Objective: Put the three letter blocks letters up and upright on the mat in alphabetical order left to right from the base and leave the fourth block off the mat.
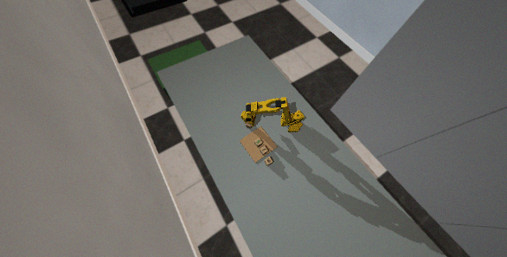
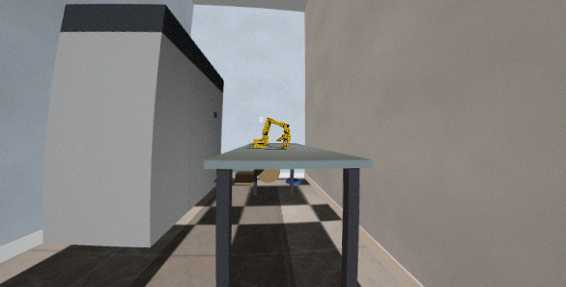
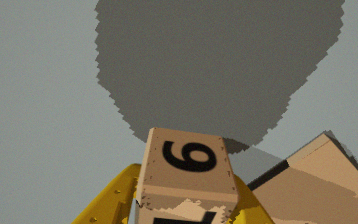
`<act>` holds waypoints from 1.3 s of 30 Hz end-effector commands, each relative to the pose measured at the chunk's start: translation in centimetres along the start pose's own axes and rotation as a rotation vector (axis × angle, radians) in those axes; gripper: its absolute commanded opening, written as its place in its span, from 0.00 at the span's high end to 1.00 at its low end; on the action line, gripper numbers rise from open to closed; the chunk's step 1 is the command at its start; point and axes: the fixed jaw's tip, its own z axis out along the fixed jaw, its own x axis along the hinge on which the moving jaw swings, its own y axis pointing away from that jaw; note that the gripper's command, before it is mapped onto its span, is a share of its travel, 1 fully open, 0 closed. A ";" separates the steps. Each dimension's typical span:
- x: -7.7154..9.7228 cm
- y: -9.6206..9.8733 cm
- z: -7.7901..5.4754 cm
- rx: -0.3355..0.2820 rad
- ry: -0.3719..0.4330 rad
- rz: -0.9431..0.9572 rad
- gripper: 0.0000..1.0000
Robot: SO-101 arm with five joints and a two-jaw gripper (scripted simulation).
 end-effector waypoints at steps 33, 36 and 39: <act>0.8 1.4 -3.4 -0.117 0.057 0.000 1.00; 0.8 1.3 -4.2 -0.117 0.057 0.000 1.00; 0.8 1.3 -4.8 -0.117 0.057 0.000 1.00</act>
